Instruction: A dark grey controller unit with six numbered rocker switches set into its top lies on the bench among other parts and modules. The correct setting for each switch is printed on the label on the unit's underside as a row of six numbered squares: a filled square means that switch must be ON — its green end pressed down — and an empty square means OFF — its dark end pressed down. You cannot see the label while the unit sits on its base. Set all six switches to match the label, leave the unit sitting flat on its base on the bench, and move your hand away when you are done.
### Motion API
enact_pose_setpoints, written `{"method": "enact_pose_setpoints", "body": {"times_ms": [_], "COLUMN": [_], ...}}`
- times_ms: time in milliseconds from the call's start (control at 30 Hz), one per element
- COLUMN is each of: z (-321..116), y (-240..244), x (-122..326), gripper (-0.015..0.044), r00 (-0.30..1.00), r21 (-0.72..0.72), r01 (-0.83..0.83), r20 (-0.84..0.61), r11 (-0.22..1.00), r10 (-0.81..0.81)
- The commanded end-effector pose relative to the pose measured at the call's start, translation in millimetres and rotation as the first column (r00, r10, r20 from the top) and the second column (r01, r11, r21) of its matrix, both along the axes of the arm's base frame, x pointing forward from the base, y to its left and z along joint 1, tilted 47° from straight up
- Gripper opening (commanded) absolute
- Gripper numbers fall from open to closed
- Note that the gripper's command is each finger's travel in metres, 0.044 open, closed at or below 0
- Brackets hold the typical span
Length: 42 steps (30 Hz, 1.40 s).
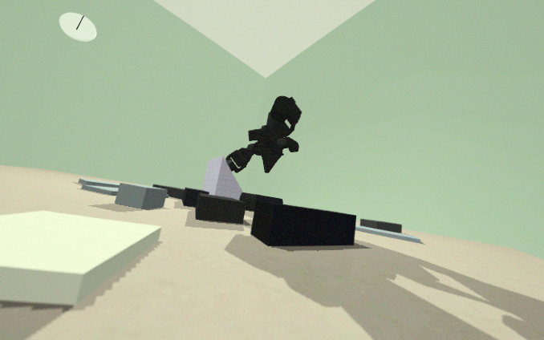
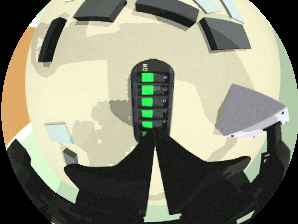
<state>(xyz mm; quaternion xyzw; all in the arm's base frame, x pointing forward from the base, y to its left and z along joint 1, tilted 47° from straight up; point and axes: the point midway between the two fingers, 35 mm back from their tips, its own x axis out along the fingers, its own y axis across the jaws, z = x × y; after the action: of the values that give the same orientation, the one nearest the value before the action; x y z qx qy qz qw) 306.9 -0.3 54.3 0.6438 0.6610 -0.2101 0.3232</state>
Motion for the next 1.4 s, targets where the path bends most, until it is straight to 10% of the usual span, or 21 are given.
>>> {"method": "enact_pose_setpoints", "body": {"times_ms": [0, 567, 1133, 1367], "z": [0, 0, -46, -46], "y": [0, 0, 44, 44], "x": [0, 0, -47, -47], "gripper": [0.0053, 0.0440, 0.0000, 0.0000], "r00": [1.000, 1.000, 1.000, 1.000], "r21": [0.000, 0.000, 0.011, 0.011], "r01": [0.000, 0.000, -0.025, -0.025], "r20": [0.000, 0.000, 0.018, 0.018], "r11": [1.000, 1.000, 1.000, 1.000], "r10": [0.000, 0.000, 0.025, 0.025]}}
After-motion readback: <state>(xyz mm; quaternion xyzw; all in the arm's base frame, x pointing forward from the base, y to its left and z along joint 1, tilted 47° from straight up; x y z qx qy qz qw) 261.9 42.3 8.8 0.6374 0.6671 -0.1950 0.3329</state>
